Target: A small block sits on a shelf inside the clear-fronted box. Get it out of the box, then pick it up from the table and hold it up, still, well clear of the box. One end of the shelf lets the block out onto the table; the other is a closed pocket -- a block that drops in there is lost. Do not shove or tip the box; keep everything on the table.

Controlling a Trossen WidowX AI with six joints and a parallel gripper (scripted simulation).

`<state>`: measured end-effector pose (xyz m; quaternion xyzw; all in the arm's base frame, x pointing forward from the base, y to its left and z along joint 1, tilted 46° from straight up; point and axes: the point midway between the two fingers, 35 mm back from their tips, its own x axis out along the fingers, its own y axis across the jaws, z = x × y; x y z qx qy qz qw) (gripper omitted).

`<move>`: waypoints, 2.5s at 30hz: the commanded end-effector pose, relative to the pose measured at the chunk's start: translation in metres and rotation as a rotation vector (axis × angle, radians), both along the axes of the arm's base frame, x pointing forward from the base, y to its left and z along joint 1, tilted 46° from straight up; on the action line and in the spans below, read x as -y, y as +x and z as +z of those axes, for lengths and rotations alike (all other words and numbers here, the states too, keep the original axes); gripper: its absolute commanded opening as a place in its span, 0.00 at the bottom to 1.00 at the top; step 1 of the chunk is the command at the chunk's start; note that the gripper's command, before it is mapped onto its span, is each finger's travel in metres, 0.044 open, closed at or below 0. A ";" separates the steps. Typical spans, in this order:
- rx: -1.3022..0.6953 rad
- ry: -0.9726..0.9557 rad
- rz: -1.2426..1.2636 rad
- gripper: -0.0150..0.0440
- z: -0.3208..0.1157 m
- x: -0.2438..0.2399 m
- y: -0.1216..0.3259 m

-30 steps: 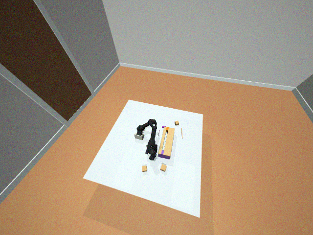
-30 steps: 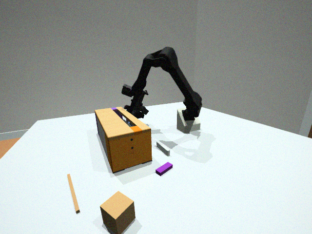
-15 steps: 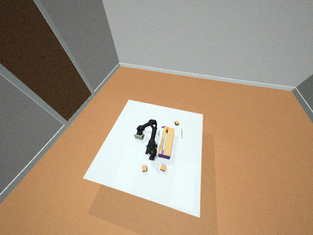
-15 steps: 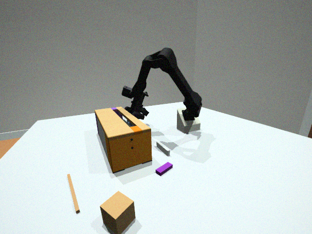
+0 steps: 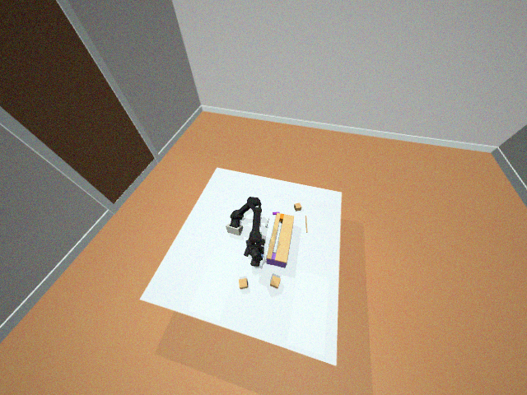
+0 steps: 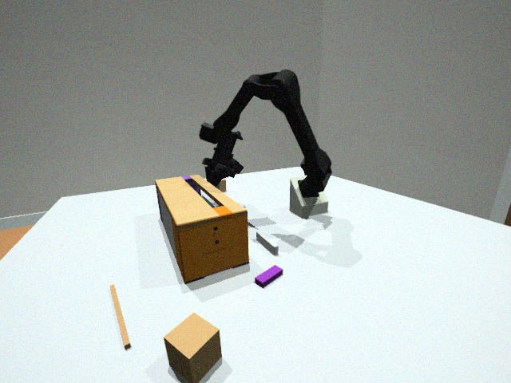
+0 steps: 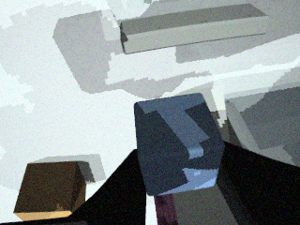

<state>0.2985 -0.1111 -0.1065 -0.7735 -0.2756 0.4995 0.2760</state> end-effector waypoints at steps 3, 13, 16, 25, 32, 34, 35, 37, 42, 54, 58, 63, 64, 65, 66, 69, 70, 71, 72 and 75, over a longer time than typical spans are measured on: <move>-0.054 -0.007 -0.050 0.25 0.017 0.008 -0.005; -0.173 -0.023 -0.199 0.25 0.054 0.024 -0.020; -0.208 -0.027 -0.246 0.25 0.064 0.028 -0.026; -0.308 -0.036 -0.393 0.25 0.094 0.037 -0.045; -0.345 -0.039 -0.452 0.25 0.105 0.039 -0.053; -0.345 -0.039 -0.452 0.25 0.105 0.039 -0.053; -0.345 -0.039 -0.452 0.25 0.105 0.039 -0.053; -0.345 -0.039 -0.452 0.25 0.105 0.039 -0.053; -0.345 -0.039 -0.452 0.25 0.105 0.039 -0.053; -0.345 -0.039 -0.452 0.25 0.105 0.039 -0.053; -0.345 -0.039 -0.452 0.25 0.105 0.039 -0.053; -0.345 -0.039 -0.452 0.25 0.105 0.039 -0.053; -0.345 -0.039 -0.452 0.25 0.105 0.039 -0.053; -0.345 -0.039 -0.452 0.25 0.105 0.039 -0.053; -0.345 -0.039 -0.452 0.25 0.105 0.039 -0.053; -0.345 -0.039 -0.452 0.25 0.105 0.039 -0.053; -0.345 -0.039 -0.452 0.25 0.105 0.039 -0.053; -0.345 -0.039 -0.452 0.25 0.105 0.039 -0.053; -0.345 -0.039 -0.452 0.25 0.105 0.039 -0.053; -0.345 -0.039 -0.452 0.25 0.105 0.039 -0.053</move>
